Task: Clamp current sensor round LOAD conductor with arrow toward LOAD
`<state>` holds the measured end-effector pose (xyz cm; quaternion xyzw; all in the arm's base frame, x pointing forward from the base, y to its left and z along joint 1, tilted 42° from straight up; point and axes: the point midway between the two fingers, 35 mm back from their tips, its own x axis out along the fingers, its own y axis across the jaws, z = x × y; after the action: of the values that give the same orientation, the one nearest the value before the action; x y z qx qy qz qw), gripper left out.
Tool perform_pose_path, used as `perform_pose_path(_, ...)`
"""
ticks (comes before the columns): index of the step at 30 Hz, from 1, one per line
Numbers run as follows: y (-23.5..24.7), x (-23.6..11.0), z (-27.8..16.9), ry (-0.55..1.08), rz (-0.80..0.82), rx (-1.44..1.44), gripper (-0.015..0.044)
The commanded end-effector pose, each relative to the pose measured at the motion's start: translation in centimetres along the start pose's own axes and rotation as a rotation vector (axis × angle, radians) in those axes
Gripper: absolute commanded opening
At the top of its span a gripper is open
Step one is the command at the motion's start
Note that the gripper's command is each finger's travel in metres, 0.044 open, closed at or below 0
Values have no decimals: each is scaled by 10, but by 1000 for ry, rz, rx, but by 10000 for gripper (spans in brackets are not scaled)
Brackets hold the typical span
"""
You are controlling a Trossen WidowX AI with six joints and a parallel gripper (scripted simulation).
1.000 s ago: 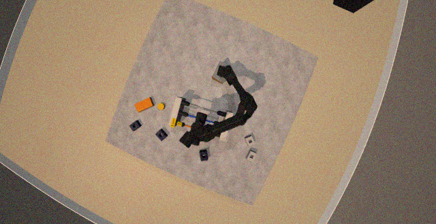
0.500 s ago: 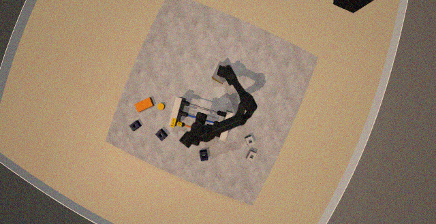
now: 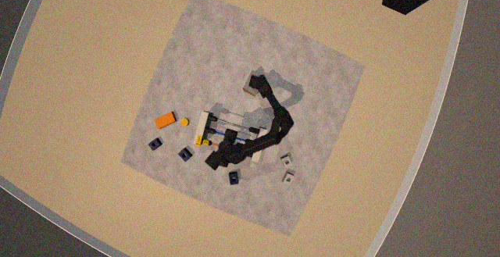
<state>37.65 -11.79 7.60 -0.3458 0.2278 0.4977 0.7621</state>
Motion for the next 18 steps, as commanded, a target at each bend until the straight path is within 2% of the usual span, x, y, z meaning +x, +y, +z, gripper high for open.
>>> perform_pose_path(1, -5, 0, 0, 6, 27, -10, 0)
perform_pose_path(18, -15, 4, 2, 2, 204, -10, 0)
